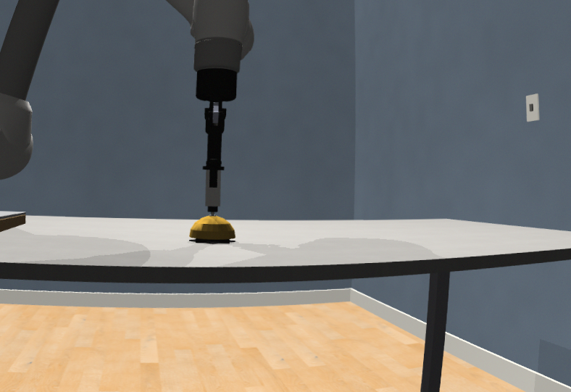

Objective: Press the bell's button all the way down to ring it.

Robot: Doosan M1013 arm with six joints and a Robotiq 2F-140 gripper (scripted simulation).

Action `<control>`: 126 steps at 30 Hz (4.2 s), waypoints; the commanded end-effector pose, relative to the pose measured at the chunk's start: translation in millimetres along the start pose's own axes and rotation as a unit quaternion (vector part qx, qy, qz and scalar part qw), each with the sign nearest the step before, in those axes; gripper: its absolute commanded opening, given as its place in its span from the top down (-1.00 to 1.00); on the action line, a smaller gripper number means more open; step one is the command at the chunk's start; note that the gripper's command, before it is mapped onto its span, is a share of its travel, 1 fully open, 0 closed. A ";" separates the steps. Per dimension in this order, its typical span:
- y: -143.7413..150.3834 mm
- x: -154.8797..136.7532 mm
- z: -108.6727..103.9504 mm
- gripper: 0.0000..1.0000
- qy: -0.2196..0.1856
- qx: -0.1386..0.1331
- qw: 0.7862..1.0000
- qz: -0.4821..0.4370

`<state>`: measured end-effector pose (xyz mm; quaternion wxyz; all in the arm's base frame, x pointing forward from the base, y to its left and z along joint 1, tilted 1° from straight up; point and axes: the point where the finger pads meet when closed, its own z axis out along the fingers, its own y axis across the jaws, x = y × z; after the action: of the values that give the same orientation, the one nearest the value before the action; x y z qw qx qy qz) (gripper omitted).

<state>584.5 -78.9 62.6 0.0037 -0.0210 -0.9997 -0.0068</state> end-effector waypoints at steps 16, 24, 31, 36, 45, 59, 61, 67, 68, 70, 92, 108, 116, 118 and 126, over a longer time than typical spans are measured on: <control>0.0 0.0 3.2 1.00 0.000 0.000 1.000 0.000; 0.0 0.0 3.3 1.00 0.000 0.000 1.000 0.000; 0.0 0.0 3.3 1.00 0.000 0.000 1.000 0.000; 0.0 0.0 3.3 1.00 0.000 0.000 1.000 0.000; 0.0 0.0 3.3 1.00 0.000 0.000 1.000 0.000; 0.0 0.0 3.3 1.00 0.000 0.000 1.000 0.000; 0.0 0.0 3.3 1.00 0.000 0.000 1.000 0.000; 0.0 0.0 3.3 1.00 0.000 0.000 1.000 0.000; 0.0 0.0 3.3 1.00 0.000 0.000 1.000 0.000; 0.0 0.0 3.3 1.00 0.000 0.000 1.000 0.000; 0.0 0.0 -29.1 1.00 0.000 0.000 1.000 0.000; 0.0 0.0 -62.5 1.00 0.000 0.000 1.000 0.000; 0.0 0.0 -66.5 1.00 0.000 0.000 1.000 0.000; 0.0 0.0 -66.7 1.00 0.000 0.000 1.000 0.000; 0.0 0.0 -66.7 1.00 0.000 0.000 1.000 0.000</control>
<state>585.0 -79.8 129.1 0.0037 -0.0210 -0.9997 -0.0068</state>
